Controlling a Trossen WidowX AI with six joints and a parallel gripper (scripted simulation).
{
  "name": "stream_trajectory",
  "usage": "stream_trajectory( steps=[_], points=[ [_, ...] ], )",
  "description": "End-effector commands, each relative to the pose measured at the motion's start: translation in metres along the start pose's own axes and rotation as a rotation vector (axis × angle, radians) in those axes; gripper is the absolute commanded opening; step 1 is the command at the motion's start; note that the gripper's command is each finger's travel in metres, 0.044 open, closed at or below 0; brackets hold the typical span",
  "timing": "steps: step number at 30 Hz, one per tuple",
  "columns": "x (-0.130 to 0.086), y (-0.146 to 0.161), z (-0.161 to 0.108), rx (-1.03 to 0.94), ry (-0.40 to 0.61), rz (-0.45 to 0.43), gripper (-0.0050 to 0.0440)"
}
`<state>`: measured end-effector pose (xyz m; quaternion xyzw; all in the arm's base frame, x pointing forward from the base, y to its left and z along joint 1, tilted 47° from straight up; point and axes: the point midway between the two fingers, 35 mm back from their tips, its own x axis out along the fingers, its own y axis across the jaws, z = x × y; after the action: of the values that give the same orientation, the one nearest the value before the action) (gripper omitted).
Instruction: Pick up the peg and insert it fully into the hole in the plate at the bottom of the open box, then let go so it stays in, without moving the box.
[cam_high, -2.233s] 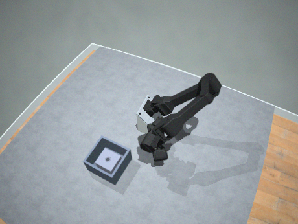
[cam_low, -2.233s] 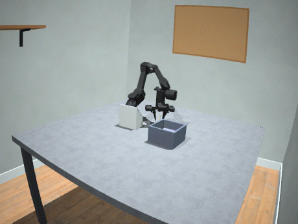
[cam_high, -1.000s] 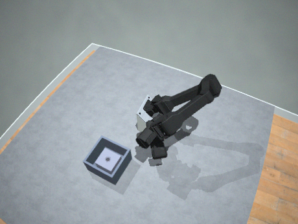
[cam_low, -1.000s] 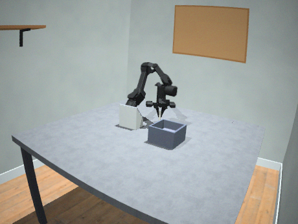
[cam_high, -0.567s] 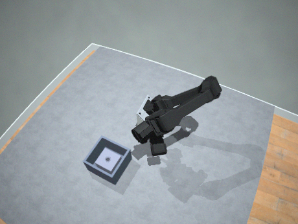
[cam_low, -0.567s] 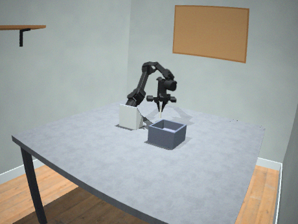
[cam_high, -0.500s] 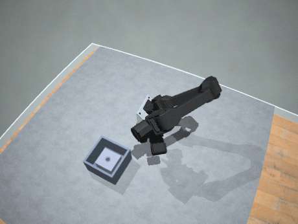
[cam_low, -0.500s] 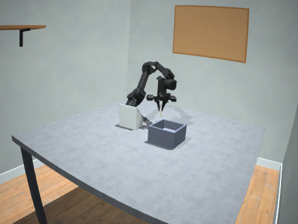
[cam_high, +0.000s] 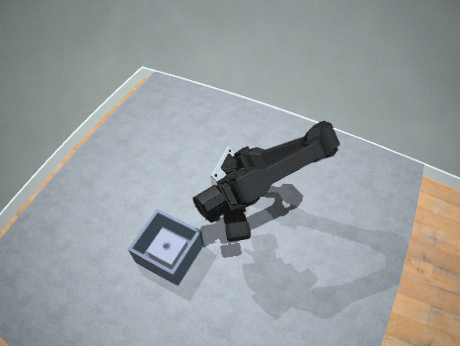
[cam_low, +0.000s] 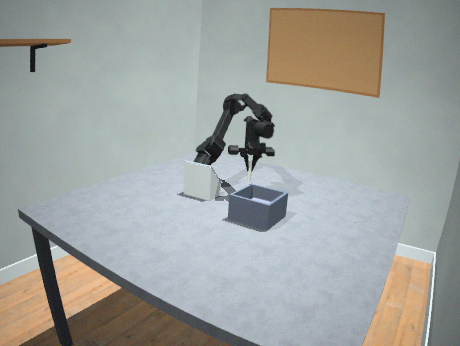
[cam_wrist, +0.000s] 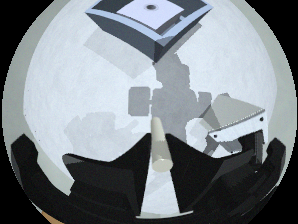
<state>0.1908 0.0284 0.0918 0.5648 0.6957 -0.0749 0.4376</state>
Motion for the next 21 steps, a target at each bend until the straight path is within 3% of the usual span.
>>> stream_trajectory(
  steps=[1, 21],
  points=[
    [-0.006, 0.003, 0.012, -0.002, -0.005, 0.0, 0.0],
    [-0.026, 0.005, 0.066, -0.006, 0.004, 0.004, 0.0]
  ],
)
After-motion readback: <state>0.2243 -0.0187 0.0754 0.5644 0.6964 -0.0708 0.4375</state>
